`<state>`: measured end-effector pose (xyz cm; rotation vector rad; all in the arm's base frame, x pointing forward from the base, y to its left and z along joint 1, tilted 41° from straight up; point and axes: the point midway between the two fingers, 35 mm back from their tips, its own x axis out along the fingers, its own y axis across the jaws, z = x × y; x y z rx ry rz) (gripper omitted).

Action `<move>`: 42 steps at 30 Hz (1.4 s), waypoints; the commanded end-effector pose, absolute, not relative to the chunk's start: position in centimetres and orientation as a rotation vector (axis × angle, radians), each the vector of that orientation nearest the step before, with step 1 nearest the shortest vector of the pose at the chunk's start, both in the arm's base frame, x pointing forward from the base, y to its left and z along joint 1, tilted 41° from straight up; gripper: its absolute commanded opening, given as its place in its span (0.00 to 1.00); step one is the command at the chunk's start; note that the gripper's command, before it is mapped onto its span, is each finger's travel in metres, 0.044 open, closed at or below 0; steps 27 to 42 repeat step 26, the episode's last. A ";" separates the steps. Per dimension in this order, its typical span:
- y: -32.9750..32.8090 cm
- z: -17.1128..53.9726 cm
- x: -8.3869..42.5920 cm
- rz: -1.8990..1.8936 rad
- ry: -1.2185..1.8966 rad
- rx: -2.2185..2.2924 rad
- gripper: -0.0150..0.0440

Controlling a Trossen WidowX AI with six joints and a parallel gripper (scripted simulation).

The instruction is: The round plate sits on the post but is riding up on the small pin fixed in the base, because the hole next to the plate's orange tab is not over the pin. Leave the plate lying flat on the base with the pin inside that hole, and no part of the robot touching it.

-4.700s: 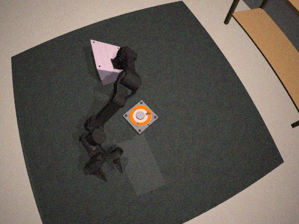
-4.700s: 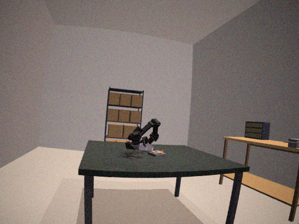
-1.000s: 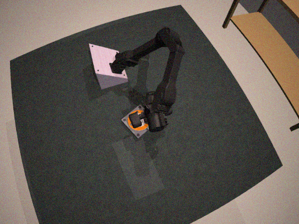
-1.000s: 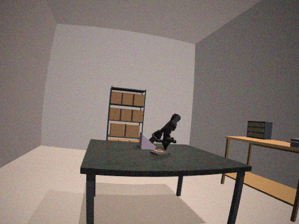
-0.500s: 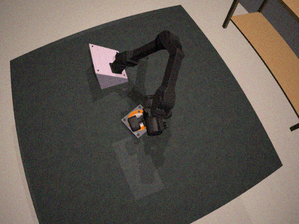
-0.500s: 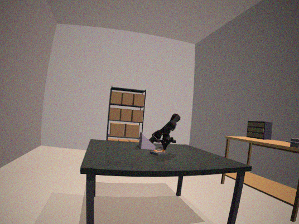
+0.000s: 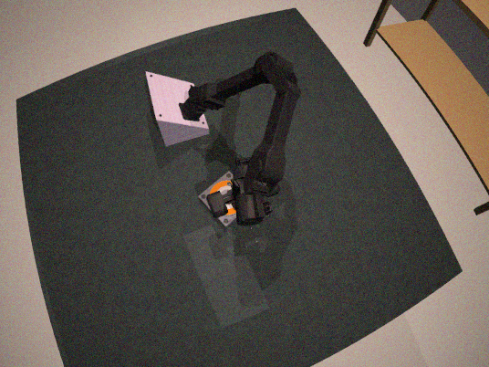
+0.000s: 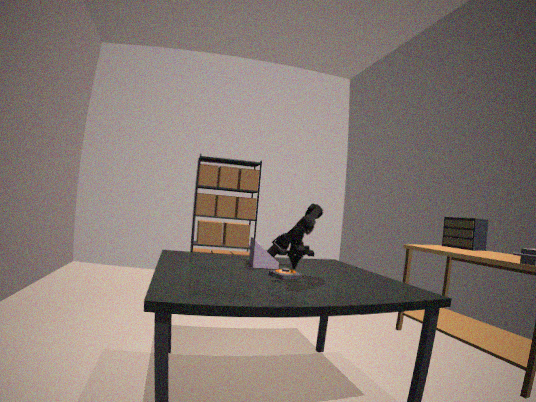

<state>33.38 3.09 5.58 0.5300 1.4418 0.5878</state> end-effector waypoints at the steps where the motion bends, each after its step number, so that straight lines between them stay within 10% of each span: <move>1: 1.8 6.9 33.5 0.583 1.436 0.521 0.25; 42: 0.7 8.1 33.3 0.581 1.433 0.531 0.25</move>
